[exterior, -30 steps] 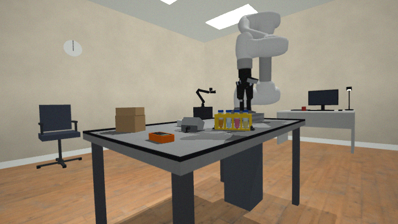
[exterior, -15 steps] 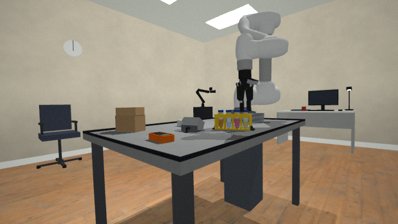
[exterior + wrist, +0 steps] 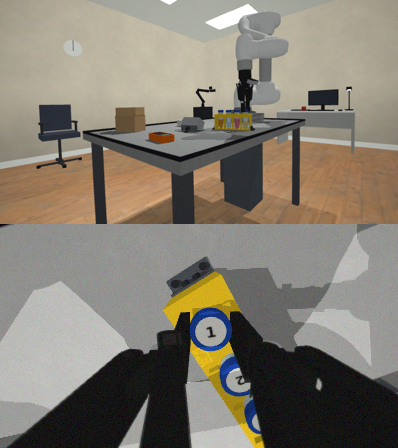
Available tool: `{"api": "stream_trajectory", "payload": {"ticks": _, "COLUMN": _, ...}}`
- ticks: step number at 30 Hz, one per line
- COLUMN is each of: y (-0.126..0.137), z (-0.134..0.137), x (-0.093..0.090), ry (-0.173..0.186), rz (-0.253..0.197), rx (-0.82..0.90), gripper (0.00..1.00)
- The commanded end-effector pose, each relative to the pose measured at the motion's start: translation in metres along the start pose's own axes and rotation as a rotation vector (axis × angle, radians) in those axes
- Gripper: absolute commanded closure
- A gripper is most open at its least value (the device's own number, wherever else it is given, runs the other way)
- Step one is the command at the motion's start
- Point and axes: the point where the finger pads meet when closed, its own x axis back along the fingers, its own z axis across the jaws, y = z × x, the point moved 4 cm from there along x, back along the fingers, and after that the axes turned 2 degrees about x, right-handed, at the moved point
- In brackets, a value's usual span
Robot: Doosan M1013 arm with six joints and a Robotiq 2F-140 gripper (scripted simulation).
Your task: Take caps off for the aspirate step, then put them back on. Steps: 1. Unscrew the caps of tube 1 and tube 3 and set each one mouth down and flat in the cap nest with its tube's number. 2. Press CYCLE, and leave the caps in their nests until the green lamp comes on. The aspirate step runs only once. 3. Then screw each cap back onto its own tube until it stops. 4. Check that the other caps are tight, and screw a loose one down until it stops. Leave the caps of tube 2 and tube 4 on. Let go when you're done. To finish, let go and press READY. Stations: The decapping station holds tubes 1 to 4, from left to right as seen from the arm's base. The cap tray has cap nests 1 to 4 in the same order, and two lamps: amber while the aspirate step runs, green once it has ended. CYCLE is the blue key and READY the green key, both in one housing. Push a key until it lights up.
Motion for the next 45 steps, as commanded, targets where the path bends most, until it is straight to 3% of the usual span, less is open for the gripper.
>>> {"api": "stream_trajectory", "payload": {"ticks": 1, "y": -0.0003, "z": 0.0002, "x": 0.0006, "ry": 0.001, "rz": 0.001, "rx": 0.000, "gripper": 0.70}}
{"api": "stream_trajectory", "payload": {"ticks": 7, "y": -0.0003, "z": 0.0002, "x": 0.0006, "ry": 0.001, "rz": 0.001, "rx": 0.250, "gripper": 0.70}}
{"api": "stream_trajectory", "payload": {"ticks": 9, "y": -0.0003, "z": 0.0002, "x": 0.0006, "ry": 0.001, "rz": 0.001, "rx": 0.250, "gripper": 0.70}}
{"api": "stream_trajectory", "payload": {"ticks": 24, "y": -0.0003, "z": 0.0003, "x": 0.0004, "ry": 0.001, "rz": 0.001, "rx": 1.000, "gripper": 0.70}}
{"api": "stream_trajectory", "payload": {"ticks": 32, "y": -0.0003, "z": 0.0003, "x": 0.0004, "ry": 0.001, "rz": 0.001, "rx": 1.047, "gripper": 0.70}}
{"api": "stream_trajectory", "payload": {"ticks": 33, "y": -0.0003, "z": 0.0003, "x": 0.0011, "ry": 0.001, "rz": 0.001, "rx": 1.047, "gripper": 0.59}}
{"api": "stream_trajectory", "payload": {"ticks": 45, "y": -0.0003, "z": 0.0002, "x": 0.0011, "ry": 0.001, "rz": 0.000, "rx": 1.047, "gripper": 0.59}}
